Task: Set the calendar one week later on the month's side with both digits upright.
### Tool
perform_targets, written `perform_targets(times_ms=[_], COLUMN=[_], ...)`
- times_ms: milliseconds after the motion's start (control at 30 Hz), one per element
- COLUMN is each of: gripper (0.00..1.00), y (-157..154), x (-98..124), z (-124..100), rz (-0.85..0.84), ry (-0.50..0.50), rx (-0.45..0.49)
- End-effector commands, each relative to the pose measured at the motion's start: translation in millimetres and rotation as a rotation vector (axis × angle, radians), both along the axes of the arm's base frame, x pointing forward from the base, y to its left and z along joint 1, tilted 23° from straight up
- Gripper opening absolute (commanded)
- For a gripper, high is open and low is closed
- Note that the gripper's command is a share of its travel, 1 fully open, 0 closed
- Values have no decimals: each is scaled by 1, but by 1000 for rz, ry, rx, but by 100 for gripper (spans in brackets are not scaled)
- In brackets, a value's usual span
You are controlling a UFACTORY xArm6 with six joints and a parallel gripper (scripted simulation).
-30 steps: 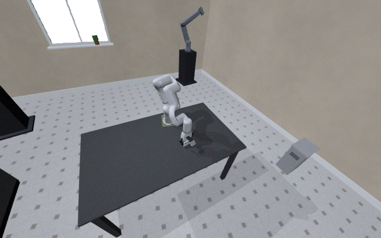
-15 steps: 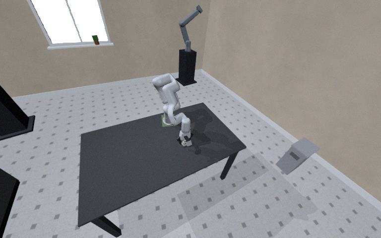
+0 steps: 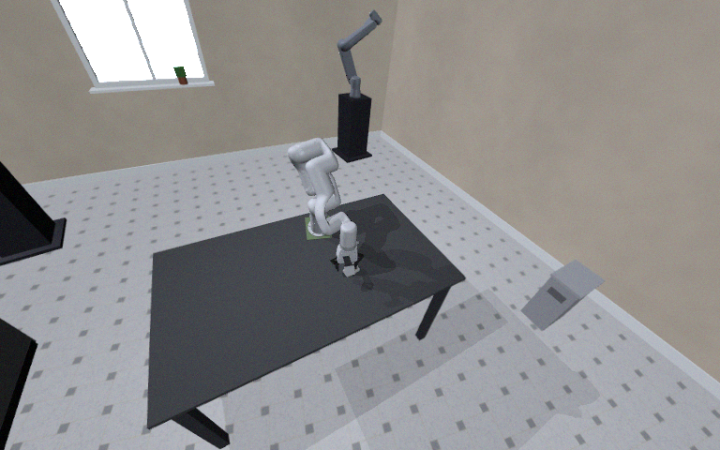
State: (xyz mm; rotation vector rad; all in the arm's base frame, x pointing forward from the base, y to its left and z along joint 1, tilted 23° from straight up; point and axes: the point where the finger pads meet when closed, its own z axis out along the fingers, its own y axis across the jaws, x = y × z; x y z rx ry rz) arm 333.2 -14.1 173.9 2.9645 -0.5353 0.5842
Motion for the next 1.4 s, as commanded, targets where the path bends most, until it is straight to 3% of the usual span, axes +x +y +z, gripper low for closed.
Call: perform_targets(times_ms=[0,100,467,667,1033,1233,1367], gripper=[100,100,100,100,100,100,100], y=[-2,-3,-10,-12,-19,-21,-22], x=[-2,-3,-13,-15,-25,-27,-29], z=[1,1,-2,-3,-5,-6,-6], rz=[-101,-203,-258,-446,-500,-689,-721], ry=[-19,-35,-43,-71,-79,-107,-111], rx=[37,77,98,171,191,264,277])
